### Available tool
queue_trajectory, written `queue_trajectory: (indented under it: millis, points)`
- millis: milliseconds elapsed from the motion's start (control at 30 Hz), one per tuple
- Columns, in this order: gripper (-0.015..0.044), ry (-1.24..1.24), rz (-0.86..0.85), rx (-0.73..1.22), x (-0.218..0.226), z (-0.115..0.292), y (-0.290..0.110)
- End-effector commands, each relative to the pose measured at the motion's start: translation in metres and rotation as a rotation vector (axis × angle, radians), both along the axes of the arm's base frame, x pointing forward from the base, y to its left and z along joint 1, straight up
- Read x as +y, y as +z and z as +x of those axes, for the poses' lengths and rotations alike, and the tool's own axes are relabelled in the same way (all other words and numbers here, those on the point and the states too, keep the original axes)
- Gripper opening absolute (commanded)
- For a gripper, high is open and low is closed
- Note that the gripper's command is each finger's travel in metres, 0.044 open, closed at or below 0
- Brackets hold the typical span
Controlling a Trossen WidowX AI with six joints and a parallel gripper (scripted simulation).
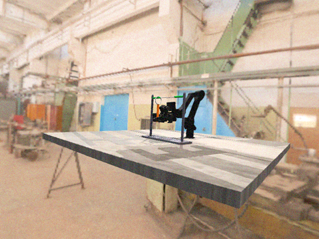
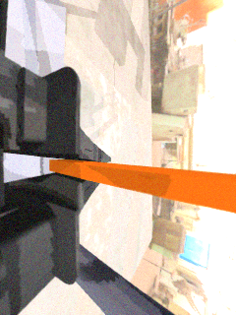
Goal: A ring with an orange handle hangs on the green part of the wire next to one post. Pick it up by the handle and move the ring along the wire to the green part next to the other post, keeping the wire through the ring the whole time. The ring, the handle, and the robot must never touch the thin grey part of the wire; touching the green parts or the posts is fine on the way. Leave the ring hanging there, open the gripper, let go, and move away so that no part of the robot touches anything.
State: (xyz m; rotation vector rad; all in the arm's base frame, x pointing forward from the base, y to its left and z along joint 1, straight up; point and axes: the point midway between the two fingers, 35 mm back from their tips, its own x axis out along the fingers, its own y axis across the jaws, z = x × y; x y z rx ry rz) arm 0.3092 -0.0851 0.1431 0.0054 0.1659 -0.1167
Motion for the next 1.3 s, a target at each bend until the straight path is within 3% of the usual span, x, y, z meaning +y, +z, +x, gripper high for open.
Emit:
queue_trajectory:
  millis: [0, 1267]
  points:
    - [-0.0150, -0.004, -0.005, -0.012, -0.0002, 0.0004, 0.0102]
    - [-0.0150, -0.004, -0.003, -0.010, 0.0088, 0.0013, 0.0178]
